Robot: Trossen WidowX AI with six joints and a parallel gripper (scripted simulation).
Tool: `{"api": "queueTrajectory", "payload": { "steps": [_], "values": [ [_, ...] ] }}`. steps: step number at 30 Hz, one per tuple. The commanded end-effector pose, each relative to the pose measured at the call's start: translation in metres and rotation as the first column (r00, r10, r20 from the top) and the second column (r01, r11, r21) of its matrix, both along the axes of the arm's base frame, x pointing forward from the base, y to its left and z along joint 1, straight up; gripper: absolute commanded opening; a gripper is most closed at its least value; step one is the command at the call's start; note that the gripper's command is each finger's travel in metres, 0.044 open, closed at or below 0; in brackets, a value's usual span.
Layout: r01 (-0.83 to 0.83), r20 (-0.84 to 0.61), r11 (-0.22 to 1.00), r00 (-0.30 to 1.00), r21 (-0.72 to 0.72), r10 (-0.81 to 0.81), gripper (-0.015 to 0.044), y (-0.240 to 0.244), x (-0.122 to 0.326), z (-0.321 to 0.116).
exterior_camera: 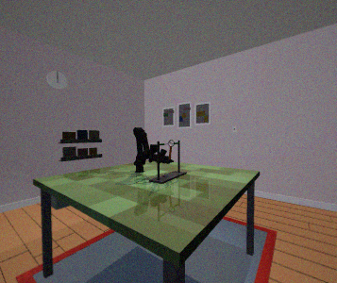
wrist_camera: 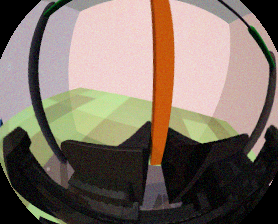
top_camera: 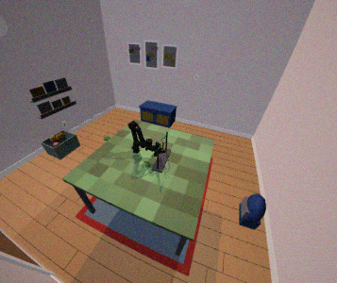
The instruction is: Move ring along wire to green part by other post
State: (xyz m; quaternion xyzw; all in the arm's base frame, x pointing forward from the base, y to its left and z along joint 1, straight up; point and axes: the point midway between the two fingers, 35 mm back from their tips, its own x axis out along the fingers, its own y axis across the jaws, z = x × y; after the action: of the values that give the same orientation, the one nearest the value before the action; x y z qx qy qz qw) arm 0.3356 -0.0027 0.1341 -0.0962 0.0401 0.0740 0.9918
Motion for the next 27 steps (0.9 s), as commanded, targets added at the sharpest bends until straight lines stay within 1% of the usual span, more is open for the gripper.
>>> {"api": "queueTrajectory", "payload": {
  "steps": [1, 8, 21, 27],
  "values": [
    [-0.015, -0.004, 1.000, 1.000, 0.007, 0.015, -0.0150, 0.006, -0.002, -0.002],
    [-0.007, -0.030, 1.000, 1.000, 0.028, 0.008, -0.0150, 0.013, -0.006, -0.003],
    [0.058, -0.174, 0.993, 0.984, 0.099, -0.040, -0.0150, 0.035, -0.027, -0.003],
    [0.081, -0.188, 0.988, 0.981, 0.134, -0.054, -0.0150, 0.048, -0.030, -0.003]
  ]
}}
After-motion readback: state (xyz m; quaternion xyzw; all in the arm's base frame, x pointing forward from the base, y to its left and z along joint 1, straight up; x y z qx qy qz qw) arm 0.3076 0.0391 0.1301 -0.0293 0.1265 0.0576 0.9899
